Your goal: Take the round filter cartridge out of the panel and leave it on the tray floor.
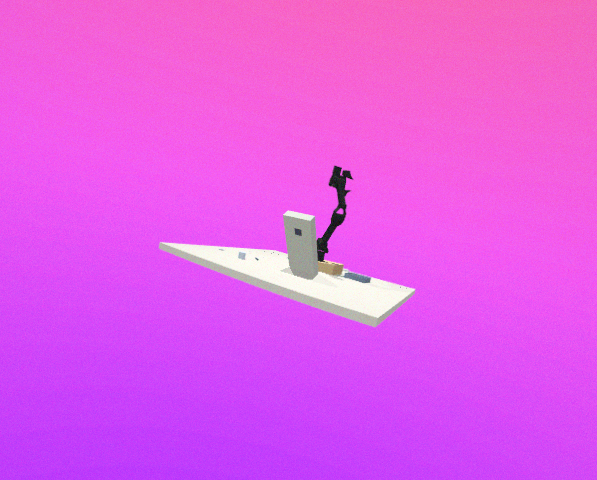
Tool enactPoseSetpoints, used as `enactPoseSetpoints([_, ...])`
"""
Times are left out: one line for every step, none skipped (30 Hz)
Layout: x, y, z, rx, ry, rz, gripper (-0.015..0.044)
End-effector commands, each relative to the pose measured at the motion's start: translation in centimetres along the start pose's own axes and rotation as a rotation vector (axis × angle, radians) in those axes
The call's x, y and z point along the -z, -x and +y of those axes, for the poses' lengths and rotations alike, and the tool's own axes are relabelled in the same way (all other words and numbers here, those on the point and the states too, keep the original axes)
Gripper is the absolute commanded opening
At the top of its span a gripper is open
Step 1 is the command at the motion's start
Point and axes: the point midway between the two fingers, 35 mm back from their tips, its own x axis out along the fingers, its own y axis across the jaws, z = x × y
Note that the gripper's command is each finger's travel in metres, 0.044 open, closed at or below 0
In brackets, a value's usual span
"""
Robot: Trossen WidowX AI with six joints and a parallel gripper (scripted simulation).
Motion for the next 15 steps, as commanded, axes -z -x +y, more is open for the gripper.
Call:
enactPoseSetpoints([-0.2,0.0,0.1,0.0,0.001,-0.011,0.0374])
enactPoseSetpoints([-1.0,-0.1,0.2,-0.002,0.003,-0.045,0.0347])
enactPoseSetpoints([-2.2,-0.1,0.5,-0.004,0.006,-0.102,0.0321])
enactPoseSetpoints([-3.7,0.0,0.8,-0.007,0.01,-0.171,0.0295])
enactPoseSetpoints([-5.1,0.2,1.1,-0.01,0.014,-0.239,0.0269])
enactPoseSetpoints([-6.5,0.6,1.5,-0.013,0.018,-0.308,0.0242])
enactPoseSetpoints([-7.9,1.0,1.9,-0.017,0.022,-0.377,0.0216])
enactPoseSetpoints([-9.3,1.5,2.3,-0.021,0.026,-0.445,0.019])
enactPoseSetpoints([-10.6,2.2,2.7,-0.025,0.029,-0.514,0.0164])
enactPoseSetpoints([-11.9,2.9,3.1,-0.03,0.033,-0.583,0.0137])
enactPoseSetpoints([-13.0,3.6,3.4,-0.034,0.025,-0.641,0.0114])
enactPoseSetpoints([-14.0,4.3,3.7,-0.04,0.018,-0.699,0.0114])
enactPoseSetpoints([-14.9,5.1,4.1,-0.046,0.01,-0.756,0.0114])
enactPoseSetpoints([-15.7,5.9,4.4,-0.052,0.003,-0.807,0.0114])
enactPoseSetpoints([-16.4,6.5,4.6,-0.057,-0.002,-0.848,0.0114])
